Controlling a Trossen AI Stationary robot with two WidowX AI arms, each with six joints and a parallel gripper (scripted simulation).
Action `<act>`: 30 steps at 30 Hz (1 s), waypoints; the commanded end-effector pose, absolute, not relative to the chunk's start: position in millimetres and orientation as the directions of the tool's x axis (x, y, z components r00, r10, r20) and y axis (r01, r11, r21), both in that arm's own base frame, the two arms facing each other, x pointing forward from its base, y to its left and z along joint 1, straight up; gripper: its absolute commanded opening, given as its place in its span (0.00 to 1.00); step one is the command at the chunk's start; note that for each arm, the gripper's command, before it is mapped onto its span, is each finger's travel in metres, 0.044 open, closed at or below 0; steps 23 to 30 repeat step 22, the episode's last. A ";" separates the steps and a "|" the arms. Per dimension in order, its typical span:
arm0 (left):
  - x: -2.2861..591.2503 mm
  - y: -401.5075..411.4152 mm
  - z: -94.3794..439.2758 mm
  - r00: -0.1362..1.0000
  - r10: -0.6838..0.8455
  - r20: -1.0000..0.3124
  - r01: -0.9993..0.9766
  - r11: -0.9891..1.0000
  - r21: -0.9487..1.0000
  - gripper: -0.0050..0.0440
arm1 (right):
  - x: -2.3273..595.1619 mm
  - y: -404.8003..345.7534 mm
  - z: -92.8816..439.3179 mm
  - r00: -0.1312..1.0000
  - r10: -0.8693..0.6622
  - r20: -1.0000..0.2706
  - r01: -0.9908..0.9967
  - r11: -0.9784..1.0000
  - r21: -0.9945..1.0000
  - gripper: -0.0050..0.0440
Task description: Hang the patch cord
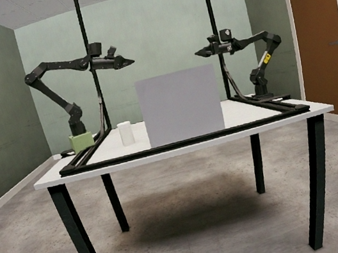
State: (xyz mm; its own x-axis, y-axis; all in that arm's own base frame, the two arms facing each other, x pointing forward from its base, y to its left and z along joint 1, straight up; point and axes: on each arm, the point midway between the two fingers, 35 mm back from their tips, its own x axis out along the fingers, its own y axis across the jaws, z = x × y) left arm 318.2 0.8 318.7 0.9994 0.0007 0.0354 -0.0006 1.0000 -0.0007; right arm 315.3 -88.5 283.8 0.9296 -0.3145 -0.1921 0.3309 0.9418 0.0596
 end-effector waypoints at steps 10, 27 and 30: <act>315.7 0.0 322.9 0.999 0.000 0.050 0.000 1.000 0.000 1.00 | 314.9 0.1 318.3 0.999 0.001 0.041 -0.001 1.000 -0.003 1.00; 315.7 0.0 322.9 0.999 0.000 0.050 0.000 1.000 0.000 1.00 | 315.2 1.5 318.0 0.999 0.006 0.042 -0.006 1.000 -0.005 1.00; 315.7 0.0 322.9 0.999 0.000 0.050 0.000 1.000 0.000 1.00 | 315.2 1.5 318.0 0.999 0.006 0.042 -0.006 1.000 -0.005 1.00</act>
